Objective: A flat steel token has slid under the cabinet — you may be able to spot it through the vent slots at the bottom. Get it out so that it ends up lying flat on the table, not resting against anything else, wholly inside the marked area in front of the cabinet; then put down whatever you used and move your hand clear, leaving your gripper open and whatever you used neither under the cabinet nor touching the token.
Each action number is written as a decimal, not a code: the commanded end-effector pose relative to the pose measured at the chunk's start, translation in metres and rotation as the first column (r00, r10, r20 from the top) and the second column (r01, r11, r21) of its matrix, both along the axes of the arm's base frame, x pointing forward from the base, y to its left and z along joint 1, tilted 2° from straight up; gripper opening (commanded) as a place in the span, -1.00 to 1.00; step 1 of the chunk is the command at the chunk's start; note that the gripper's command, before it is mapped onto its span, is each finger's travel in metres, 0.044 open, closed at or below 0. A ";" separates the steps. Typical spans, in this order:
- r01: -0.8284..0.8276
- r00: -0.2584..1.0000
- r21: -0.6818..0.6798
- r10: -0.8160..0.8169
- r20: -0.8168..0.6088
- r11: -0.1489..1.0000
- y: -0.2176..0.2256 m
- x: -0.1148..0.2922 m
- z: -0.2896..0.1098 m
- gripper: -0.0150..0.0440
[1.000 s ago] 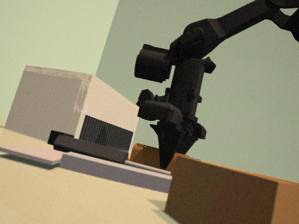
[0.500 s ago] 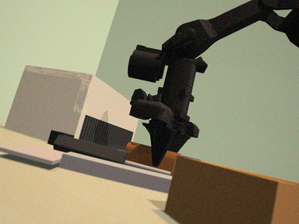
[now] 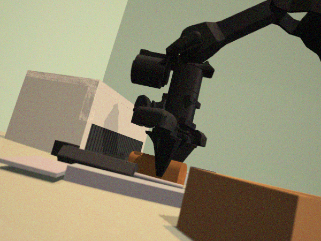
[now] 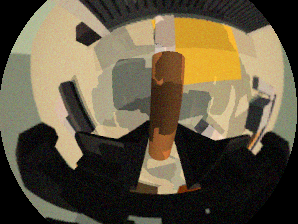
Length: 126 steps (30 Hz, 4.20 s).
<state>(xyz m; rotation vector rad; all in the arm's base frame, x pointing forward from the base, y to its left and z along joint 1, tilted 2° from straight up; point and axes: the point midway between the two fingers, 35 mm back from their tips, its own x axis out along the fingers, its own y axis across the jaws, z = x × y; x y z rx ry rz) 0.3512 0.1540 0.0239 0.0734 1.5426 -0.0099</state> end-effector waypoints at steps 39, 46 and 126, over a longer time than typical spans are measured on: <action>-0.005 1.000 0.002 0.005 0.004 1.000 -0.004 0.039 0.001 -0.49; -0.005 1.000 0.001 0.005 0.004 1.000 -0.015 0.039 0.000 -0.49; -0.005 1.000 0.000 0.005 -0.001 1.000 -0.027 -0.020 -0.003 -0.49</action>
